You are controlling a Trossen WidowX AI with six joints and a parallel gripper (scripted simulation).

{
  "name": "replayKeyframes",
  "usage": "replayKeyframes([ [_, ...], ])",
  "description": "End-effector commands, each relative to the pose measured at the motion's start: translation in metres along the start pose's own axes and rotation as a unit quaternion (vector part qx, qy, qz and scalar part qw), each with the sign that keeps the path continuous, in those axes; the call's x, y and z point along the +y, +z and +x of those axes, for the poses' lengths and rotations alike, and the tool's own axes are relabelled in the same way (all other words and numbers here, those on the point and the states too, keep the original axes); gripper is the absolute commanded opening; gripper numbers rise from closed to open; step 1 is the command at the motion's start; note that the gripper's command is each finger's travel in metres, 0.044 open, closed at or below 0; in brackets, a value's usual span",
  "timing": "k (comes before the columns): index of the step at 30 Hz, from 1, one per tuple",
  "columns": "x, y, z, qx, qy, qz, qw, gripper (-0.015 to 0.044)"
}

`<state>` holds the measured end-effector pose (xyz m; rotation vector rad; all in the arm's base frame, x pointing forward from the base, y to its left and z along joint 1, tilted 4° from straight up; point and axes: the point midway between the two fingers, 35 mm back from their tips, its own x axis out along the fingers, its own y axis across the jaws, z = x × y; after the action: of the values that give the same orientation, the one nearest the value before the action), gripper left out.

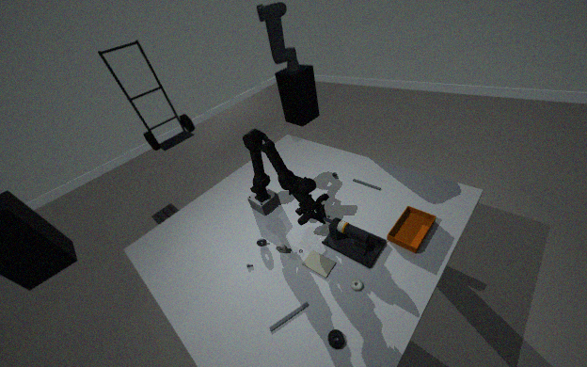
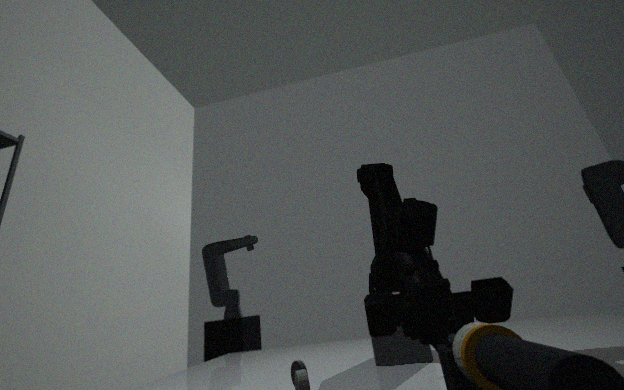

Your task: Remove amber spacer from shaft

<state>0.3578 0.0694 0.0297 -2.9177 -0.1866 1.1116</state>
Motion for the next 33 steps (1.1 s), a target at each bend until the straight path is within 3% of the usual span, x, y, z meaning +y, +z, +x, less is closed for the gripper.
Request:
replayKeyframes([
  [1, 0.0, 0.0009, -0.0004, -0.001, 0.0, 0.001, 1.0, 0.0],
  [33, 0.0, 0.0032, -0.0027, -0.001, 0.0, 0.001, 1.0, 0.0],
])
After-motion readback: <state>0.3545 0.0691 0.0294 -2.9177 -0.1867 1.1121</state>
